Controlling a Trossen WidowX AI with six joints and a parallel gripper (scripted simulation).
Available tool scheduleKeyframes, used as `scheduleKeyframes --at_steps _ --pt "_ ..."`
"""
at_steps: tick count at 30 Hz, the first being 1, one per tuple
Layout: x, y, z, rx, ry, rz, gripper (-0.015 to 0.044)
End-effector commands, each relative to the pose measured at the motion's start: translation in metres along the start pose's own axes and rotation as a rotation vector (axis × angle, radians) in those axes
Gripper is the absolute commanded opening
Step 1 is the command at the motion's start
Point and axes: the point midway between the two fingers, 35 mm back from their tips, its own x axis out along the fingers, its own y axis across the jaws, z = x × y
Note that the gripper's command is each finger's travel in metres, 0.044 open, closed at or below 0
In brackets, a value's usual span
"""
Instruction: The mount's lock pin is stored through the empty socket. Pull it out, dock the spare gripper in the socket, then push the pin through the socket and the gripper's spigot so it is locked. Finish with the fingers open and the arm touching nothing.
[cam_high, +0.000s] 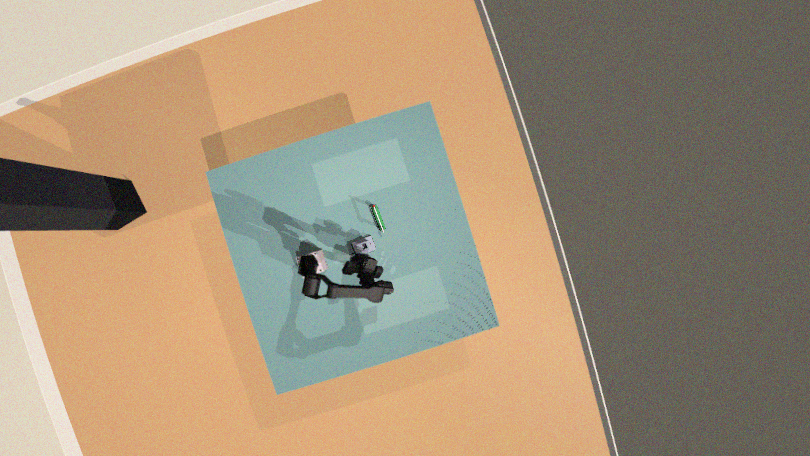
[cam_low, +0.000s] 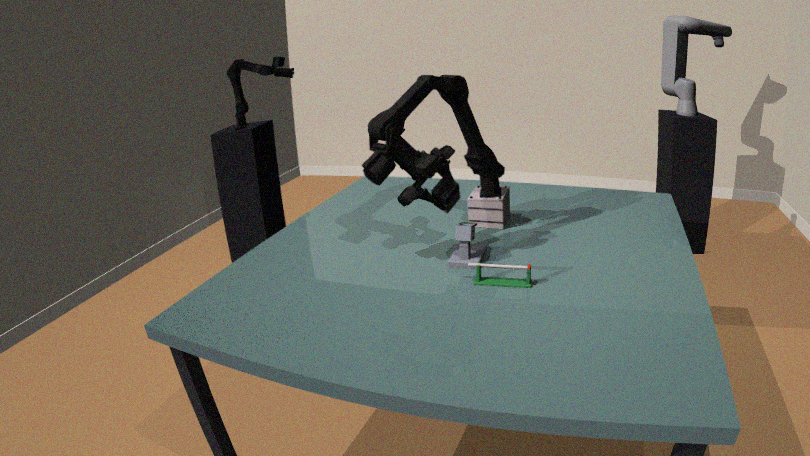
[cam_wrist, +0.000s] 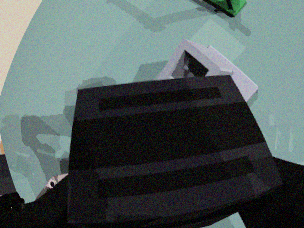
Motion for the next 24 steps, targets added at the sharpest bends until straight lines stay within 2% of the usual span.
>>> scheduleKeyframes --at_steps 1,24 --pt "0.001 0.007 0.005 -0.094 -0.048 0.008 0.0000" --pt "0.005 0.035 0.029 -0.628 -0.288 -0.050 0.0000"
